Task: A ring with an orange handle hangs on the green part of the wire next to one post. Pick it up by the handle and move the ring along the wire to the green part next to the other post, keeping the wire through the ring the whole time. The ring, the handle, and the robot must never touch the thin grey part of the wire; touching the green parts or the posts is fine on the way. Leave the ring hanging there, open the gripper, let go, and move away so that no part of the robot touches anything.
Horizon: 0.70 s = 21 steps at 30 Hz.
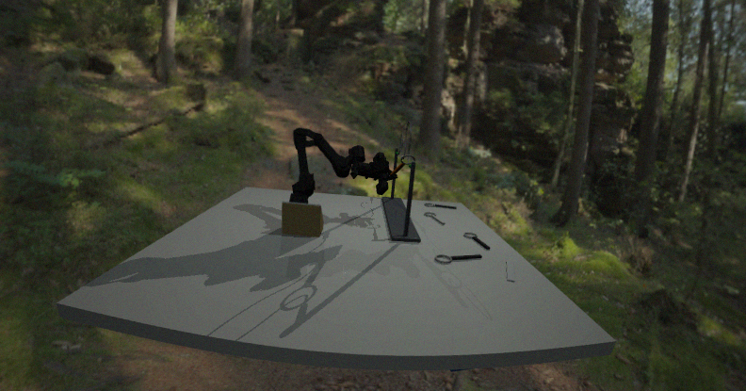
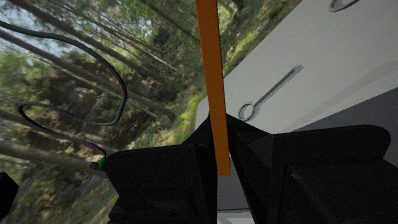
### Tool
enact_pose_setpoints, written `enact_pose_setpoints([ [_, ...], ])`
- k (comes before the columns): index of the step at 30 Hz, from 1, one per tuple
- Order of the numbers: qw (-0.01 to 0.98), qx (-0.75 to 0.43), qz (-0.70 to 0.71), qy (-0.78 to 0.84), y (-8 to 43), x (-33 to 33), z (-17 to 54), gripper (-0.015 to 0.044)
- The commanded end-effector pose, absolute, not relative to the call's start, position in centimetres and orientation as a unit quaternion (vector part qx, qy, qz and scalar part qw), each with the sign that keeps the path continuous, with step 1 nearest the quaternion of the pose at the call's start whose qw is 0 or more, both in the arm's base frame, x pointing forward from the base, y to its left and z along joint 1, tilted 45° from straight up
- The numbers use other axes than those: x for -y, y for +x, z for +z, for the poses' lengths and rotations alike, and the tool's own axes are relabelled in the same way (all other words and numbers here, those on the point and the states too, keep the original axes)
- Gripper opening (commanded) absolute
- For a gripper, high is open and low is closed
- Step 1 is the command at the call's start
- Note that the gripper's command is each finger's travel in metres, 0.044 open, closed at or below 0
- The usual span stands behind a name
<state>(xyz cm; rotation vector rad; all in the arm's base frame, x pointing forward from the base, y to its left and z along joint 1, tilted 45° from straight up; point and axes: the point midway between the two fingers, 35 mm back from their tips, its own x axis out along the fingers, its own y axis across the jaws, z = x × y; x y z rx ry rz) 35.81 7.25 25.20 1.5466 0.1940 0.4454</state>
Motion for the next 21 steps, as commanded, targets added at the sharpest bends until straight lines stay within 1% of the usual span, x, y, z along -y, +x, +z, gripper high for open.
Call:
enact_pose_setpoints([
  [1, 0.711, -0.098, 0.192, 0.670, 35.9, -7.3, 23.8, -0.0150],
  [21, 0.795, -0.121, 0.175, 0.569, 36.0, -6.3, 19.7, -0.0150],
])
